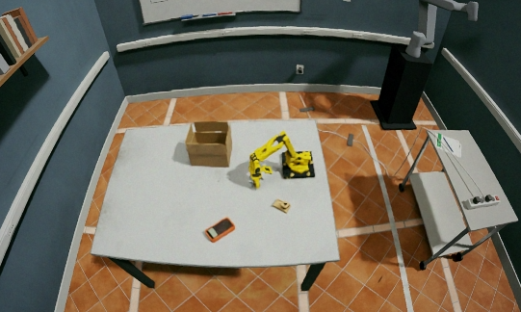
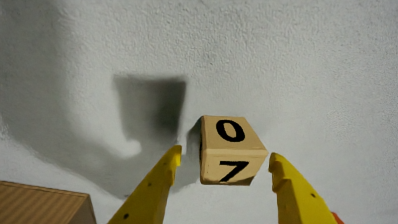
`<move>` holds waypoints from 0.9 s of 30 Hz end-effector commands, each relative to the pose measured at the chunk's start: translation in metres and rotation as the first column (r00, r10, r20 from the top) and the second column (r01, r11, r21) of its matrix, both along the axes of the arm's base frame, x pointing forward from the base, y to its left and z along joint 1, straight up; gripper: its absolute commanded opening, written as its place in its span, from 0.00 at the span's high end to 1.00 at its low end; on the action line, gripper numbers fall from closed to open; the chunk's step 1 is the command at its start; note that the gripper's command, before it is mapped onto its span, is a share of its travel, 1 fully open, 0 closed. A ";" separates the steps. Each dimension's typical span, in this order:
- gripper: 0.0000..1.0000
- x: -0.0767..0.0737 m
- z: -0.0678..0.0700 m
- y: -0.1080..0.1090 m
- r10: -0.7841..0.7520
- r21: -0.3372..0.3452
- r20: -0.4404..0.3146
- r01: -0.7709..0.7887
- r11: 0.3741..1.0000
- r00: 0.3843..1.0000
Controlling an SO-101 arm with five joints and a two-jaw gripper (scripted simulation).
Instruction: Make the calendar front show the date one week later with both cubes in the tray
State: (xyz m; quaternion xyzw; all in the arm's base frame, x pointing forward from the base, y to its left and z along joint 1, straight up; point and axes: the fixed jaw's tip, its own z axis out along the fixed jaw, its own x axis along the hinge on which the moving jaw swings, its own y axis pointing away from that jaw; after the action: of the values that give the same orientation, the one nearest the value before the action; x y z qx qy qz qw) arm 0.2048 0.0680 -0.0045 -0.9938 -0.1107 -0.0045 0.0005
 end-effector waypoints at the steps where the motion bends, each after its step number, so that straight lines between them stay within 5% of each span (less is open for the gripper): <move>1: 0.65 -0.003 -0.005 -0.004 -0.002 -0.007 -0.023 0.002 1.000 1.000; 27: 0.73 -0.005 -0.005 0.002 -0.002 -0.008 -0.023 0.002 1.000 1.000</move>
State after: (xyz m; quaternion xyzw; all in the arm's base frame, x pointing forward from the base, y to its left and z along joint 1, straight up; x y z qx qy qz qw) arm 0.2039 0.0681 -0.0058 -0.9940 -0.1092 -0.0013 -0.0004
